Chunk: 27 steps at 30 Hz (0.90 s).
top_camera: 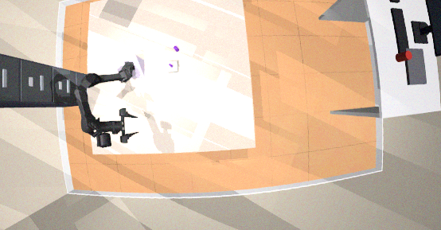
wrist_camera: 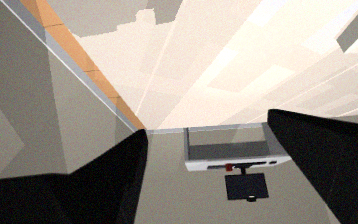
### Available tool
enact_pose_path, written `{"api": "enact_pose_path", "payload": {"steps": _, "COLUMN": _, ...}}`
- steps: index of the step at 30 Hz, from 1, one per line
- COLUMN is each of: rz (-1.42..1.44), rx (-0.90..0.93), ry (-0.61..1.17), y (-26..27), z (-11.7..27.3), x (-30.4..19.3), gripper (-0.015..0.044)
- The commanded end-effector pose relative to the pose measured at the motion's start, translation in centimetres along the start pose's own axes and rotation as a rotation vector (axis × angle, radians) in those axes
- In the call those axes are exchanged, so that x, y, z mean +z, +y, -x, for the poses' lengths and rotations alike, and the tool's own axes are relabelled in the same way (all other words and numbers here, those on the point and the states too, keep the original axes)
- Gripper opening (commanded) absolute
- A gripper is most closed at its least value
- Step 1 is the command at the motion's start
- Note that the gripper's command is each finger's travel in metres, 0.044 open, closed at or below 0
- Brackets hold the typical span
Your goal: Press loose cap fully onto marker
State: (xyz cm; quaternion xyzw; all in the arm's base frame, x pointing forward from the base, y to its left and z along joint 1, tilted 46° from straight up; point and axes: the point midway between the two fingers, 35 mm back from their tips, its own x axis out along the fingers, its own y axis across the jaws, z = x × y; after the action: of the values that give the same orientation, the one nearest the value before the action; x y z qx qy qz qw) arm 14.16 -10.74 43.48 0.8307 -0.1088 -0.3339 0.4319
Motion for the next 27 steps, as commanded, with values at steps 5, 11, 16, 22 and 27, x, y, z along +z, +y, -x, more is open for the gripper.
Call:
{"api": "enact_pose_path", "payload": {"steps": 5, "rz": 0.022, "rx": -0.098, "ry": 0.008, "y": -0.2, "z": -3.1, "x": -0.2, "gripper": 0.0269}}
{"api": "enact_pose_path", "payload": {"steps": 11, "rz": 0.135, "rx": -0.372, "ry": 0.002, "y": -3.5, "z": -11.8, "x": -2.7, "gripper": 0.0242}}
{"api": "enact_pose_path", "payload": {"steps": 16, "rz": 0.264, "rx": -0.566, "ry": -0.053, "y": -9.1, "z": -17.5, "x": -5.7, "gripper": 0.0242}}
{"api": "enact_pose_path", "payload": {"steps": 22, "rz": 0.483, "rx": -0.717, "ry": -0.116, "y": -17.7, "z": -21.9, "x": -9.6, "gripper": 0.0242}}
{"api": "enact_pose_path", "payload": {"steps": 27, "rz": 0.638, "rx": -0.777, "ry": -0.156, "y": -23.7, "z": -23.4, "x": -11.6, "gripper": 0.0242}}
